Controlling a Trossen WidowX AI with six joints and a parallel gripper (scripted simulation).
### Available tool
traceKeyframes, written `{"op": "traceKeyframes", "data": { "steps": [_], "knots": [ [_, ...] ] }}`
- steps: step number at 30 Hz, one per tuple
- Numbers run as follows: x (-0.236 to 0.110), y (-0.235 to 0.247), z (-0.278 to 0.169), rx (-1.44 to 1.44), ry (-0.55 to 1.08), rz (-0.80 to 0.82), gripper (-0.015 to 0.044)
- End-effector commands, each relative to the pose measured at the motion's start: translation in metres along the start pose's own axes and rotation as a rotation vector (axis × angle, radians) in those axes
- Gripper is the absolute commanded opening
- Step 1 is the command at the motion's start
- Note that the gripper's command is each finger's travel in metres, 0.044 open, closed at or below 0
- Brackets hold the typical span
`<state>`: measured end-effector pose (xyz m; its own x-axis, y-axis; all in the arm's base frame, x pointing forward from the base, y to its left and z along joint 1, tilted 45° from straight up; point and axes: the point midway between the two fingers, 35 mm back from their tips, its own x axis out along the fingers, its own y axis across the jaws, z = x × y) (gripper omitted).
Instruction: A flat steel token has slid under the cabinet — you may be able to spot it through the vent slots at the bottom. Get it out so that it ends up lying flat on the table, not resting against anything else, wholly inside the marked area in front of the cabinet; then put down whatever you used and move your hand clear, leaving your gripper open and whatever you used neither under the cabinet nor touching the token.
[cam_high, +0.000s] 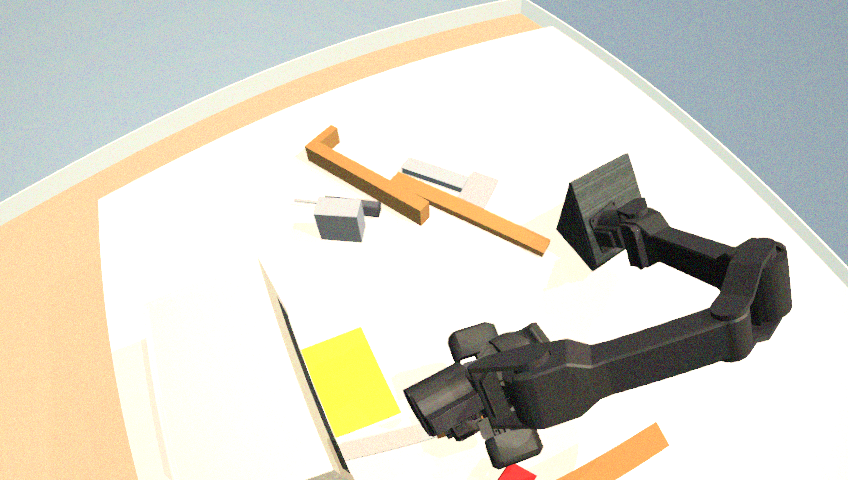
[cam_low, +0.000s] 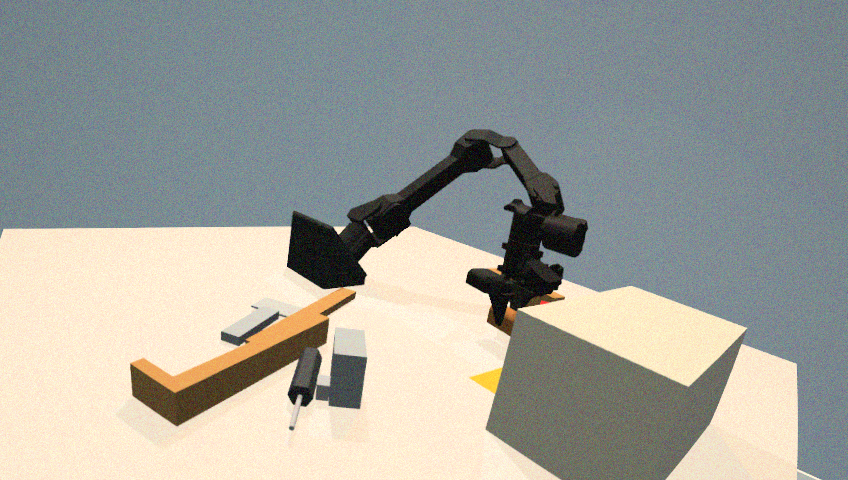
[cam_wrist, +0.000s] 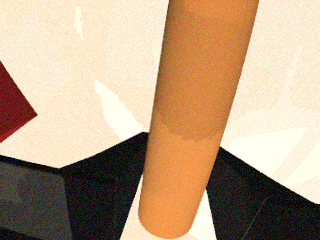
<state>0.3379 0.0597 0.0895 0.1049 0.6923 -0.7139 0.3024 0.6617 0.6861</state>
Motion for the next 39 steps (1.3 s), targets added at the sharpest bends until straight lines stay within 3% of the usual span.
{"op": "traceKeyframes", "data": {
  "steps": [1,39],
  "knots": [
    [0.0,0.0,0.004,-0.003,-0.001,0.002,0.0],
    [-0.001,0.0,0.044,-0.005,-0.002,0.002,0.0]
  ]
}}
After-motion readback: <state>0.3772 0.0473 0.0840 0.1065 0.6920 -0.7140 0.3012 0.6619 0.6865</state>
